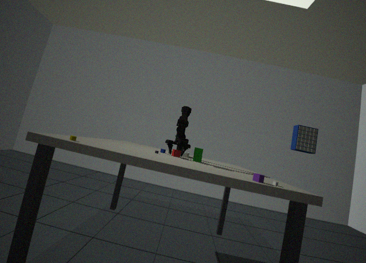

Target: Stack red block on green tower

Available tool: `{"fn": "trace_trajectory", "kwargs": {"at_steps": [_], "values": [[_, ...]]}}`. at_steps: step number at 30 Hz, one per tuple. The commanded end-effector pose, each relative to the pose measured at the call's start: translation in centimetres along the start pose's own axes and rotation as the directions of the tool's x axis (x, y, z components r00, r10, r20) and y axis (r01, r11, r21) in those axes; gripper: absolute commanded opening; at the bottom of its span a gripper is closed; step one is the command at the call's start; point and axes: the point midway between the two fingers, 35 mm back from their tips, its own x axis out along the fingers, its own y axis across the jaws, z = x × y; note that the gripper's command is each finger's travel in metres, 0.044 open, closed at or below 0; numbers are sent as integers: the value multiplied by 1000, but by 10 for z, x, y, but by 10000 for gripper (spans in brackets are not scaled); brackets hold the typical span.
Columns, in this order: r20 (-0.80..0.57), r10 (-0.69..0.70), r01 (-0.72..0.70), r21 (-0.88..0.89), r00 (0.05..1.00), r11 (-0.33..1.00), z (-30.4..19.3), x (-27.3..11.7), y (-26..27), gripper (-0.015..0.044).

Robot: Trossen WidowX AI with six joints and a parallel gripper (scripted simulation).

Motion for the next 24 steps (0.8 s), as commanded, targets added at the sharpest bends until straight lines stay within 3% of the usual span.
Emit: {"fn": "trace_trajectory", "kwargs": {"at_steps": [1, 7, 15, 21, 24], "values": [[3, 6, -6, -5, 1000, 1000, 1, 0, 1, 387], [3, 6, -6, -5, 1000, 1000, 1, 0, 1, 230], [3, 6, -6, -5, 1000, 1000, 1, 0, 1, 177], [3, 5, -5, -5, 1000, 1000, 1, -20, 0, 19], [3, 5, -5, -5, 1000, 1000, 0, -37, 0, 0]]}}
